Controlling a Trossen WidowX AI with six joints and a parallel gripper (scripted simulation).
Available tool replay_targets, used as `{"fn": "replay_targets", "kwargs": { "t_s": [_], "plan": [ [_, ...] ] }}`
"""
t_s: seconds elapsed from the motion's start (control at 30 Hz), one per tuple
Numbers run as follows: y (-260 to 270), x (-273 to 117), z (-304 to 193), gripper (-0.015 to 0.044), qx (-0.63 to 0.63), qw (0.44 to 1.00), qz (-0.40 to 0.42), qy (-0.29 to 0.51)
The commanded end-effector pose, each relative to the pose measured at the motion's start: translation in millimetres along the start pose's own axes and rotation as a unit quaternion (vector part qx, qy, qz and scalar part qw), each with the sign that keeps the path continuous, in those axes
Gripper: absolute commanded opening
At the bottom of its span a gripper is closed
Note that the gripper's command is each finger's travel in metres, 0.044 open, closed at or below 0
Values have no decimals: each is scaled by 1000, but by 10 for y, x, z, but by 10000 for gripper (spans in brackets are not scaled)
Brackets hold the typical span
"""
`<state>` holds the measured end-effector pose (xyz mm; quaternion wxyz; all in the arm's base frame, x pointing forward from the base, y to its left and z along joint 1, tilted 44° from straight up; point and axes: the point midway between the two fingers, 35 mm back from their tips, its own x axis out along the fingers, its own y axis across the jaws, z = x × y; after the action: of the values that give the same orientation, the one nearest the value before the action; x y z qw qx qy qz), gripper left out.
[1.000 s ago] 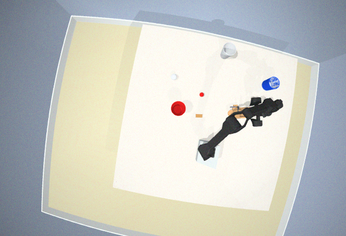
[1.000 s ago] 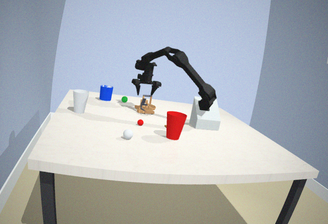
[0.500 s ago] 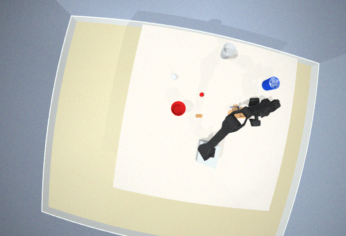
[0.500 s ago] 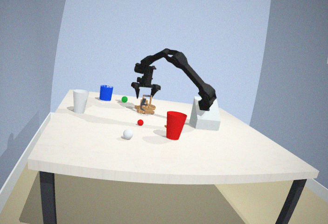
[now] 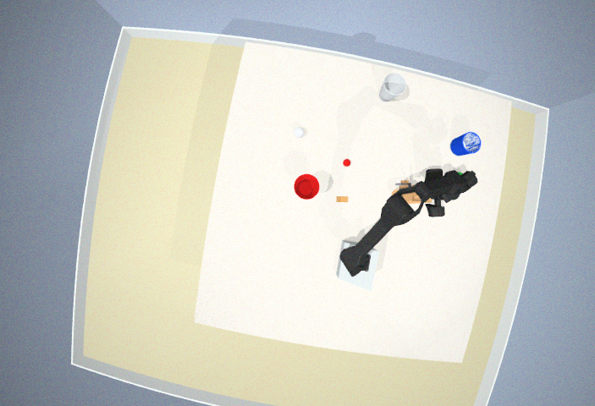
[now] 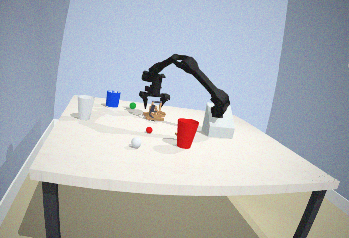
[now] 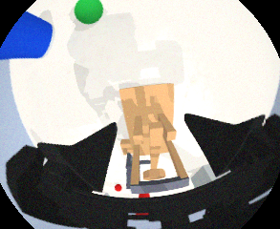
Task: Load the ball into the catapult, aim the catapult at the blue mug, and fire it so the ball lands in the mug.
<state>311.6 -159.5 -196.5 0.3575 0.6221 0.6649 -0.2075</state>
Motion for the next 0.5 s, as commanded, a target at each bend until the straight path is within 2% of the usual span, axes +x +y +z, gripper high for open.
{"fn": "replay_targets", "kwargs": {
  "t_s": [0.0,0.23,0.47],
  "plan": [
    [-9,85,-13,440,3,1000,1,3],
    [-11,157,-16,440,3,1000,1,3],
    [-5,122,-7,256,0,1000,0,1]
  ]
}}
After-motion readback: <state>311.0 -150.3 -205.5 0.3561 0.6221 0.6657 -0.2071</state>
